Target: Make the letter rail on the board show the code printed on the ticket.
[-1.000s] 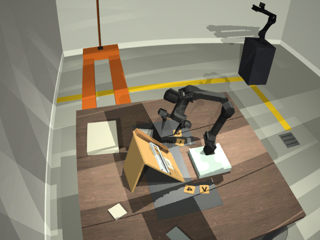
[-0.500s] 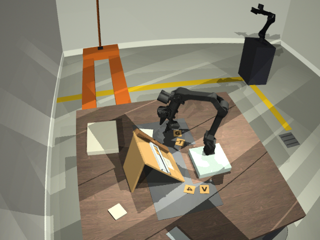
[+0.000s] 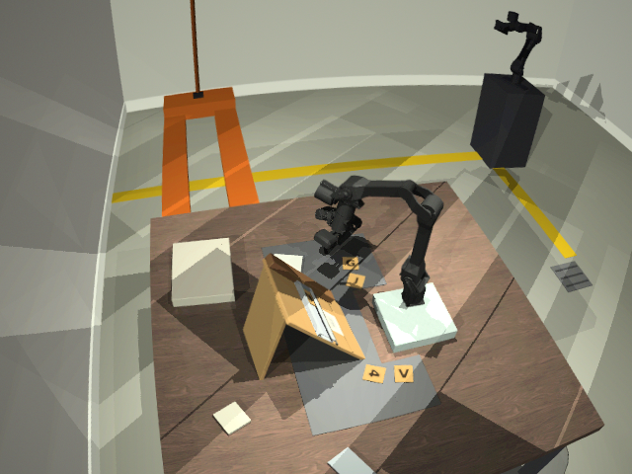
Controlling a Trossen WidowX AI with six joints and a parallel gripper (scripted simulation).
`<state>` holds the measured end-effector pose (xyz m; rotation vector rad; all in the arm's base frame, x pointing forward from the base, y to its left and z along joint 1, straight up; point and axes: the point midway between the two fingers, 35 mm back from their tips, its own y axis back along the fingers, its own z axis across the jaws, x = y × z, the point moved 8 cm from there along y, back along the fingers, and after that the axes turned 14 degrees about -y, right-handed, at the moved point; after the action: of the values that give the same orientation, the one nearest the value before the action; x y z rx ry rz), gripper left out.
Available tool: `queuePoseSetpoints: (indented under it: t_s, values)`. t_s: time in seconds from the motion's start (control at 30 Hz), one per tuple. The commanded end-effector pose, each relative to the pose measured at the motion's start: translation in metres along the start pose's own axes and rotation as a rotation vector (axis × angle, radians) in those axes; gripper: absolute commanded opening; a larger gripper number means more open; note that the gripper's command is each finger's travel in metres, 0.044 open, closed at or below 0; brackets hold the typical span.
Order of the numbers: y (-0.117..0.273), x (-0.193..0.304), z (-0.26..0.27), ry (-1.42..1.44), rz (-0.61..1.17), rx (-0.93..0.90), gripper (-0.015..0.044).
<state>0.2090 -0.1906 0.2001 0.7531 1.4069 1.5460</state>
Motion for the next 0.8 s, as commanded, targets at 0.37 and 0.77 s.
queuePoseSetpoints:
  t_s: [0.37,0.77]
  values:
    - [-0.051,-0.006,-0.084,-0.885,0.016,0.203,0.034]
    - [-0.056,-0.004,-0.083,-0.885,0.016,0.203,0.034]
